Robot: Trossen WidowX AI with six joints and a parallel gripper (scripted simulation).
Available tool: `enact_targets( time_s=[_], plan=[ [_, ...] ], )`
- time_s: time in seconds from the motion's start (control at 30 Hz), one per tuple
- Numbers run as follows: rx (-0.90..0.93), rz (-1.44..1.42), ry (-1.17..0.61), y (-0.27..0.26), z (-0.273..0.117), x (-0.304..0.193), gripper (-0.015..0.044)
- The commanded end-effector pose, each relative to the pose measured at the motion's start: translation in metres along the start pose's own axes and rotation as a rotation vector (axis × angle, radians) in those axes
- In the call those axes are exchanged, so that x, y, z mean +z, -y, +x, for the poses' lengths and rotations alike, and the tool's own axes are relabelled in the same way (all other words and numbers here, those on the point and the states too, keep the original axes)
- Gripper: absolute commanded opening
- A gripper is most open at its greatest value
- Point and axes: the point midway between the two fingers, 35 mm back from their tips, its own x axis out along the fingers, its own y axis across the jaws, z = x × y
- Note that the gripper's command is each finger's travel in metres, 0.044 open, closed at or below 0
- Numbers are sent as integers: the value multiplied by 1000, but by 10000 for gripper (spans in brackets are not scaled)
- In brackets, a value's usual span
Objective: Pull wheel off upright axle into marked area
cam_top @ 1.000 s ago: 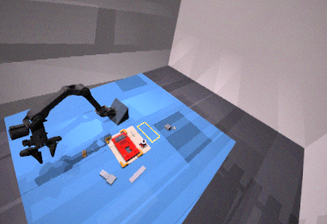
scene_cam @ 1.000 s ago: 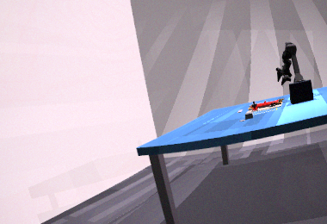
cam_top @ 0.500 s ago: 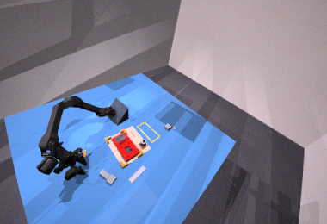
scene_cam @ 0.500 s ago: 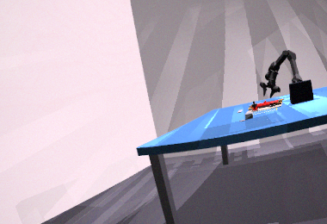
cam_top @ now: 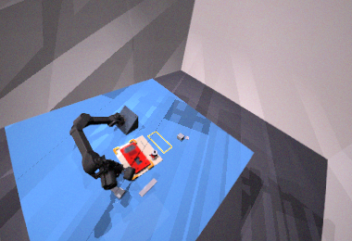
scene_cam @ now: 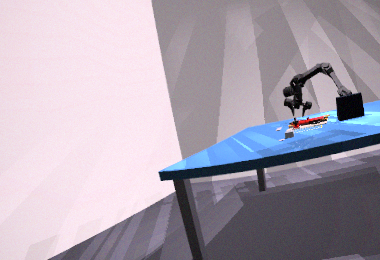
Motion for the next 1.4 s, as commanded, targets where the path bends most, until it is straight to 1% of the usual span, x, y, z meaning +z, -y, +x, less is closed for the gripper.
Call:
enact_targets(
  time_s=[0.0,0.23,0.47,0.53,1.1,1.2,1.37],
  plan=[
    [-106,-178,-8,-21,18,-31,300],
    [-307,-585,40,-59,40,-105,300],
    [-493,-1012,165,-85,50,-183,300],
    [-526,-1094,197,-89,51,-198,300],
    [-530,-1104,202,-96,55,-201,300],
    [-529,-1104,202,-94,62,-197,300],
    [-528,-1104,202,-87,86,-186,300]
  ],
)
